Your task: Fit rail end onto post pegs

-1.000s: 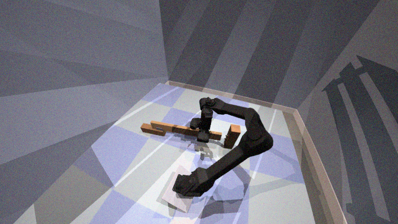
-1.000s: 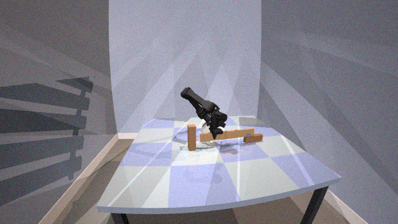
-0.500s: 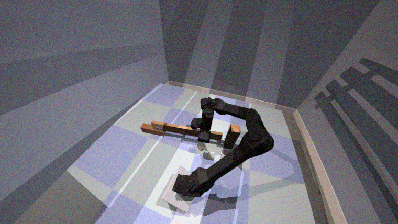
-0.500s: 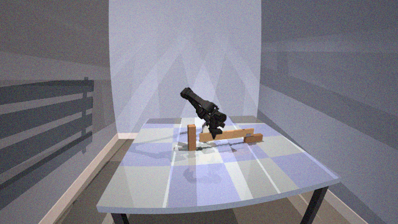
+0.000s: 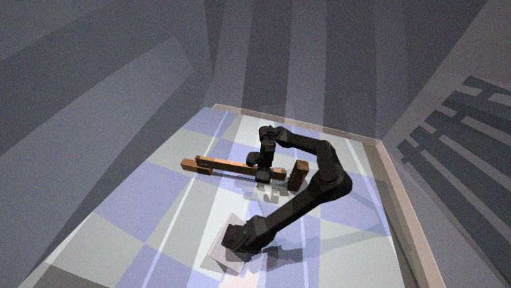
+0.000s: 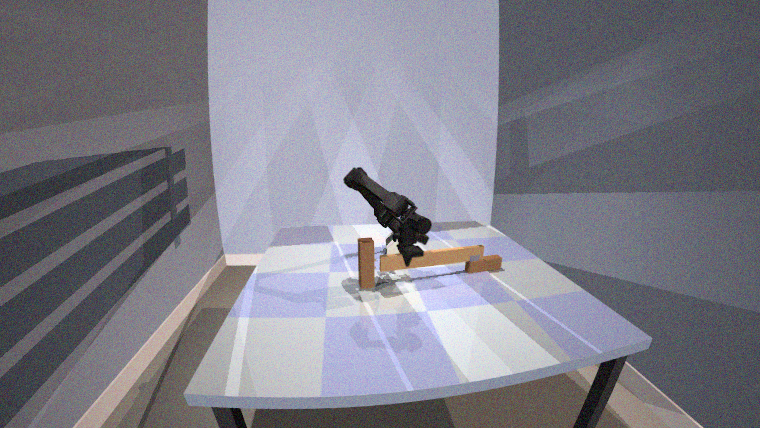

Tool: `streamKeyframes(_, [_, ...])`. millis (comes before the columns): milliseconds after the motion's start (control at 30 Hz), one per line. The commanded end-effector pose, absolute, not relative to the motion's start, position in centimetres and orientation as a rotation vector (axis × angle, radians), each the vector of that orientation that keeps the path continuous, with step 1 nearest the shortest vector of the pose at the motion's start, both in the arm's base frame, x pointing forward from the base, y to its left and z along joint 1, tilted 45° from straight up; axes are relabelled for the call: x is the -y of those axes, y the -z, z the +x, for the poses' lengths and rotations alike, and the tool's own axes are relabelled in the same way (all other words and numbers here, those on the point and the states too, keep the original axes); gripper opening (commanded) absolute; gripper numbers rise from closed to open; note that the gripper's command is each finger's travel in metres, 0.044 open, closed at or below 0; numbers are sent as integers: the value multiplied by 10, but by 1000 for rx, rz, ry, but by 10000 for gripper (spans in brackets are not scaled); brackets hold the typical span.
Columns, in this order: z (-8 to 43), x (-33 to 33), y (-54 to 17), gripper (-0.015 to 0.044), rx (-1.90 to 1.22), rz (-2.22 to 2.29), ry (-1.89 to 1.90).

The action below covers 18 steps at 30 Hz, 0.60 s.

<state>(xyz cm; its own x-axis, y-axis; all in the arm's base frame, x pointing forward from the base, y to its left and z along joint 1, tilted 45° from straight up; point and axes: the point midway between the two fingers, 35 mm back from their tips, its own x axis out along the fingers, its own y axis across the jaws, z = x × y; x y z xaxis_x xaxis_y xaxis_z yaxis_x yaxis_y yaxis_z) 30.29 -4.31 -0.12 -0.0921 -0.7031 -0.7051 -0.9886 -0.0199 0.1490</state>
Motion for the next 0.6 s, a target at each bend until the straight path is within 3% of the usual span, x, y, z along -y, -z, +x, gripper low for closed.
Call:
streamKeyframes(0, [307, 42, -3, 0, -1823, -1772, -890])
streamKeyframes(567, [308, 45, -7, 0, -1823, -1772, -890])
